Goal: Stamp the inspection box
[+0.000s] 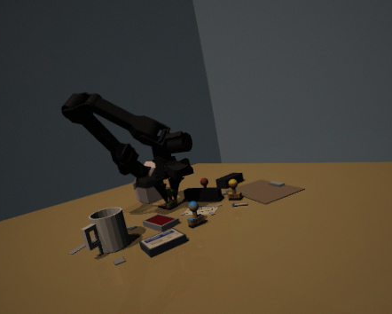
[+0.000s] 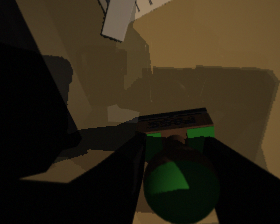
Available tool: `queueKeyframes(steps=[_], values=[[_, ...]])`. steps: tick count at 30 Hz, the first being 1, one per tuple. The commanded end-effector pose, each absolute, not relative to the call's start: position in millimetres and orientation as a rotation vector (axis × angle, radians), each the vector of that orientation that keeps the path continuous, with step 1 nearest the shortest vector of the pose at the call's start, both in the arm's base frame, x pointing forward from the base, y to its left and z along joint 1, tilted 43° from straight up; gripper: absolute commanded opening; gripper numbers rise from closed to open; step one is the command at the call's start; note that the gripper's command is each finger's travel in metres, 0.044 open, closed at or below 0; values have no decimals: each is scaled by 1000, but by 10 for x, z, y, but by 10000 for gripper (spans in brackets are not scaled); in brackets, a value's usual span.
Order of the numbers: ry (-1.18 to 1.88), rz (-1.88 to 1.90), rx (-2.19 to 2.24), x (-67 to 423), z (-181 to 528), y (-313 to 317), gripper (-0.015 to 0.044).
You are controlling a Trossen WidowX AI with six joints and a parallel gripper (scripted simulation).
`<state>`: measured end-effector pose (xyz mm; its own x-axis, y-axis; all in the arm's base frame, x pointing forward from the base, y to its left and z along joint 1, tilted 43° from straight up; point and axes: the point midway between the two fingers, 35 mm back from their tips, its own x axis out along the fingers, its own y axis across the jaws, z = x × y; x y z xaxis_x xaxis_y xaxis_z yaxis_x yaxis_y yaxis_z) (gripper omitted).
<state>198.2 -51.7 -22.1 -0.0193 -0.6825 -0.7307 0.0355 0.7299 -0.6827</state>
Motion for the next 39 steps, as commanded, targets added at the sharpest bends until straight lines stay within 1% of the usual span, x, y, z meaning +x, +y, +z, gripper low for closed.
queueKeyframes(steps=[1, 6, 9, 10, 39], values=[[1494, -620, -555, 1985, -219, -516, 116], [1494, -620, -555, 1985, -219, -516, 83], [1494, -620, -555, 1986, -215, -511, 4], [1494, -620, -555, 1987, -212, -507, 0], [1494, -615, -552, 2008, -124, -410, 0]])
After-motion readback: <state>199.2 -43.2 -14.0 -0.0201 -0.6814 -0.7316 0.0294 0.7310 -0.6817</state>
